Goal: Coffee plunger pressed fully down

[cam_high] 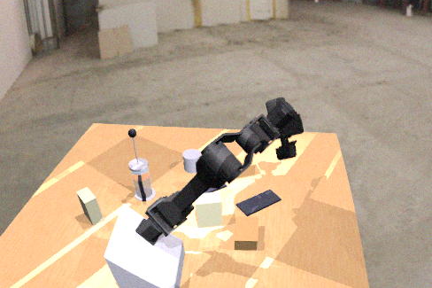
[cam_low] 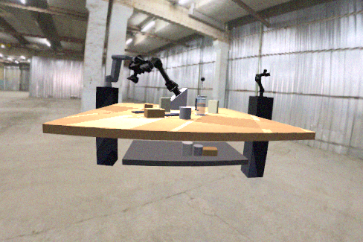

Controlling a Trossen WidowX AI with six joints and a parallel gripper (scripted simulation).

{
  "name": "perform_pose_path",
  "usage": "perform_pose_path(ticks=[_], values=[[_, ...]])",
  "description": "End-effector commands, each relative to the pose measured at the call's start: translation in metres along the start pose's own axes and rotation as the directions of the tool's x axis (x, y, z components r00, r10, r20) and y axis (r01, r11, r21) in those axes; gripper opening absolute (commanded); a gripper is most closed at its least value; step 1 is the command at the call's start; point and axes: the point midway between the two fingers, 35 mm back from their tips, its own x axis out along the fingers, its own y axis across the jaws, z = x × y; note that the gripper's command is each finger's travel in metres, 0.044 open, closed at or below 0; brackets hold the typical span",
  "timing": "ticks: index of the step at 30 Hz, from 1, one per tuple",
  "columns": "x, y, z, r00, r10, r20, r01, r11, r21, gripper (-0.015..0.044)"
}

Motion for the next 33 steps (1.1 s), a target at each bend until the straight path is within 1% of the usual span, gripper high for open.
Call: perform_pose_path(ticks=[1, 7, 11, 14, 17, 20, 24, 28, 29, 33], values=[[-0.009, 0.031, -0.062, 0.986, 0.023, -0.165, -0.034, 0.997, -0.065, 0.044], [-0.049, 0.081, -0.153, 0.918, 0.052, -0.393, -0.148, 0.965, -0.218, 0.044], [-0.092, 0.109, -0.206, 0.853, 0.061, -0.518, -0.267, 0.905, -0.332, 0.044], [-0.132, 0.125, -0.24, 0.8, 0.062, -0.596, -0.377, 0.825, -0.42, 0.044], [-0.177, 0.139, -0.269, 0.747, 0.063, -0.662, -0.494, 0.719, -0.489, 0.044], [-0.224, 0.146, -0.293, 0.701, 0.061, -0.711, -0.604, 0.582, -0.545, 0.044], [-0.288, 0.148, -0.315, 0.658, 0.056, -0.751, -0.715, 0.358, -0.601, 0.044], [-0.347, 0.142, -0.327, 0.638, 0.069, -0.767, -0.769, 0.108, -0.63, 0.044], [-0.355, 0.14, -0.328, 0.636, 0.073, -0.768, -0.771, 0.074, -0.632, 0.044], [-0.355, 0.137, -0.331, 0.623, 0.074, -0.779, -0.783, 0.052, -0.62, 0.044]])
